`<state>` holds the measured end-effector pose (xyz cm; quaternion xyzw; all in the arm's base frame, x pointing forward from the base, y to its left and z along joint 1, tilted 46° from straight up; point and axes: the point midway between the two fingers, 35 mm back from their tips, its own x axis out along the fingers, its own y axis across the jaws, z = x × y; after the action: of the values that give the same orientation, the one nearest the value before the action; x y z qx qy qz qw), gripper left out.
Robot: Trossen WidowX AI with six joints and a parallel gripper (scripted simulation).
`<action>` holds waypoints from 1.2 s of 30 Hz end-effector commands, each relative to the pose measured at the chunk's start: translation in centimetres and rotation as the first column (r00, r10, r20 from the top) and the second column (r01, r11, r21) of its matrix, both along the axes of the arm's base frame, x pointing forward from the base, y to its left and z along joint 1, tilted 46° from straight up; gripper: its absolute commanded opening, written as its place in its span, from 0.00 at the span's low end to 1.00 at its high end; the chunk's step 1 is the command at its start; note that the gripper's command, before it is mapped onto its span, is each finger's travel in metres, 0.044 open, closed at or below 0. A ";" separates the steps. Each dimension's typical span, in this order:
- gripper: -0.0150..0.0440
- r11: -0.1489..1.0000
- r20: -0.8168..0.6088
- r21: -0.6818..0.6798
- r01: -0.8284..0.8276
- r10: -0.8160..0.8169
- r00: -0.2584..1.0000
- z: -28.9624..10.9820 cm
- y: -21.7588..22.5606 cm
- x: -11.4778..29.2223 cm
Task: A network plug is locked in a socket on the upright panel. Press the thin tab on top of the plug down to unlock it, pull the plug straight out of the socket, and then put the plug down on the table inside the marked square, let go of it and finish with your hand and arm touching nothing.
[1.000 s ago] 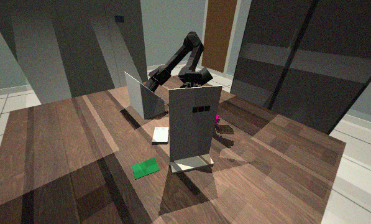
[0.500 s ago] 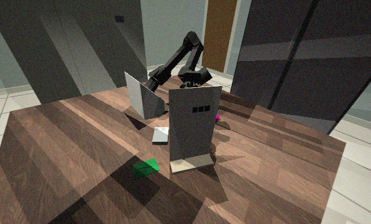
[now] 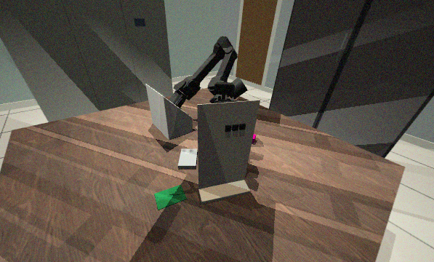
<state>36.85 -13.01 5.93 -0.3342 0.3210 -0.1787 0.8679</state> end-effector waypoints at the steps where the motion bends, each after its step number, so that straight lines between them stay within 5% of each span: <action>1: 0.25 1.000 0.000 0.002 0.000 0.000 1.000 0.1 0.2 -0.3; 36: 0.25 1.000 0.000 0.003 0.000 0.000 1.000 0.7 1.0 -1.8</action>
<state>35.37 -12.06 6.58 -0.3345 0.3207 -0.1764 0.8684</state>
